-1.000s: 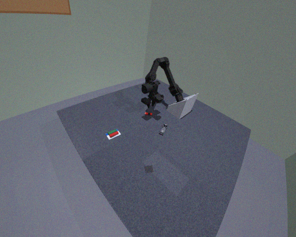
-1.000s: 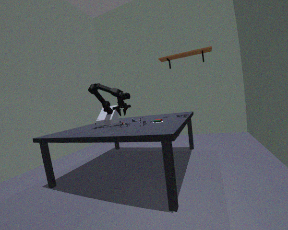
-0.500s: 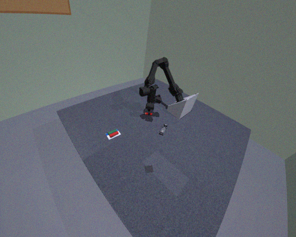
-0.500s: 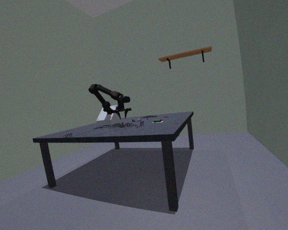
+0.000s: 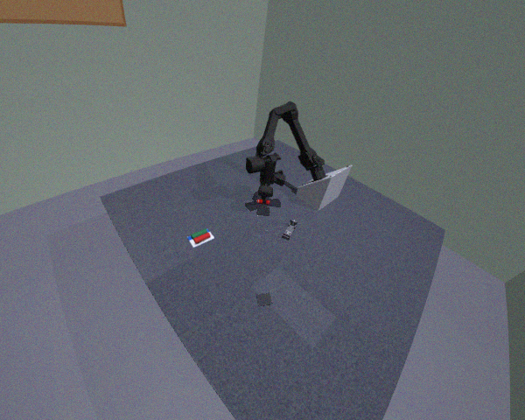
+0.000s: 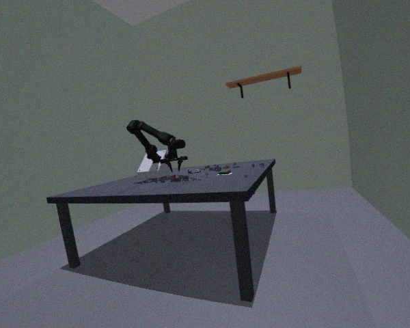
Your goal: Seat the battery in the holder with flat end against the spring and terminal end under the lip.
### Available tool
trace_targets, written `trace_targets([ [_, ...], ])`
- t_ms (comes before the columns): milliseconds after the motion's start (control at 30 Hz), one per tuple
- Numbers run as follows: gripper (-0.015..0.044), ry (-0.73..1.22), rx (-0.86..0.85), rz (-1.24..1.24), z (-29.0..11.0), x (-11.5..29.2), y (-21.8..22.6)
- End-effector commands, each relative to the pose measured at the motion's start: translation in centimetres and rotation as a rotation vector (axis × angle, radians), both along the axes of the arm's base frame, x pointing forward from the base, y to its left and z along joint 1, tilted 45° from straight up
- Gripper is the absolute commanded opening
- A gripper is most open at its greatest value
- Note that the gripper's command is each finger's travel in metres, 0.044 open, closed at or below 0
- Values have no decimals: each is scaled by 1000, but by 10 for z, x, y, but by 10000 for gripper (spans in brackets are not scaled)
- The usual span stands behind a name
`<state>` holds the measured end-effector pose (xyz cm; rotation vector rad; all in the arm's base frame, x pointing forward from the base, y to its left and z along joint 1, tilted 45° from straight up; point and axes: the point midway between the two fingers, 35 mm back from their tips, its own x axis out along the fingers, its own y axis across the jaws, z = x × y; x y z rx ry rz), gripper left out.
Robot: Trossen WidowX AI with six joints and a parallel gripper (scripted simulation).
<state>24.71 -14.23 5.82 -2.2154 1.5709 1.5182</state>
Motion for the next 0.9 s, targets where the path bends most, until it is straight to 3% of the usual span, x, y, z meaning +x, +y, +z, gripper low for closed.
trace_targets([
  [0,227,12,3,1,-7,-1,-4],
  [700,227,14,-2,2,-28,-3,-27],
  [867,96,14,-2,2,-28,-3,-27],
])
